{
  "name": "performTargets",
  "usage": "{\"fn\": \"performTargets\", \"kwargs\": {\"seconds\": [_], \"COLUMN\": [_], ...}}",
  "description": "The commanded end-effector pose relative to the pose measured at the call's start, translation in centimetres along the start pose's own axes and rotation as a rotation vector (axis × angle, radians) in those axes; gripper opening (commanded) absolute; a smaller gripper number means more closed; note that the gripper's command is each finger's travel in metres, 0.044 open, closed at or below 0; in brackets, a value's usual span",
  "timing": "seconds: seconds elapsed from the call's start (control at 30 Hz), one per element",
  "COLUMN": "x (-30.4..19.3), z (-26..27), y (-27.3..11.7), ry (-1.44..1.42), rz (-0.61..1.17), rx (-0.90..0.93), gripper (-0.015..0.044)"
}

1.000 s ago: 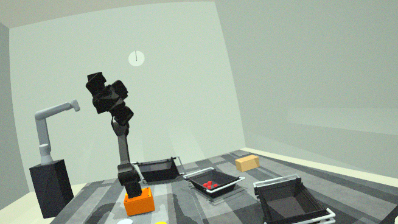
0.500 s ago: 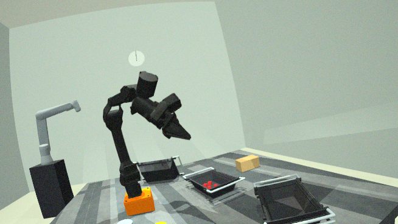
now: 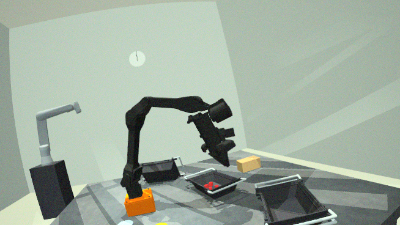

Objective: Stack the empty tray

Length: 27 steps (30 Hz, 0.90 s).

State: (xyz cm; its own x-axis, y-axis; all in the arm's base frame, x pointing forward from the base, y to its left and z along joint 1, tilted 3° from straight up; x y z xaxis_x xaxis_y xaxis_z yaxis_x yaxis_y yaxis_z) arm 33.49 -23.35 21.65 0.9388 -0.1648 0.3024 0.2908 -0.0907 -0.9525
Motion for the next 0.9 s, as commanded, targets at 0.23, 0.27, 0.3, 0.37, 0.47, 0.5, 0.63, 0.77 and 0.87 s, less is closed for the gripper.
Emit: {"fn": "performTargets", "kwargs": {"seconds": [0.23,0.27,0.3,0.37,0.47,0.5,0.63,0.77,0.87], "x": [2.5,2.5,2.5,2.4,2.2,2.1,1.6,0.9,0.6], "z": [8.4,8.4,8.4,8.4,8.4,8.4,8.4,8.4,8.5], "y": [8.3,8.3,8.3,8.6,9.4,9.8,11.6,13.4,14.1], "ry": [-0.132,-0.132,-0.132,-0.132,-0.132,-0.132,-0.132,-0.132,-0.132], "rz": [0.311,0.311,0.311,0.311,0.31,0.31,0.31,0.311,0.311], "rx": [0.033,0.033,0.033,0.033,0.033,0.033,0.033,0.033,0.033], "gripper": [0.0082,0.0082,0.0082,0.0082,0.0082,0.0082,0.0082,0.0082,0.0082]}}
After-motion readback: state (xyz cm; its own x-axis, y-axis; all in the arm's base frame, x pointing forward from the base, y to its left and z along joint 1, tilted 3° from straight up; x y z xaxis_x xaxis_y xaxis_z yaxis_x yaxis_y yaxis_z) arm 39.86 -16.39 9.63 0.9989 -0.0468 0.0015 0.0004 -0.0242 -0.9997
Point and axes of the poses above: the point midway between the two fingers, 35 mm back from their tips, its own y axis out along the fingers, its own z axis across the jaws, x = y × z, the point moved 8 cm from there along -y, back along the fingers, and after that the axes turned 11 degrees about y, right-handed, at the moved point
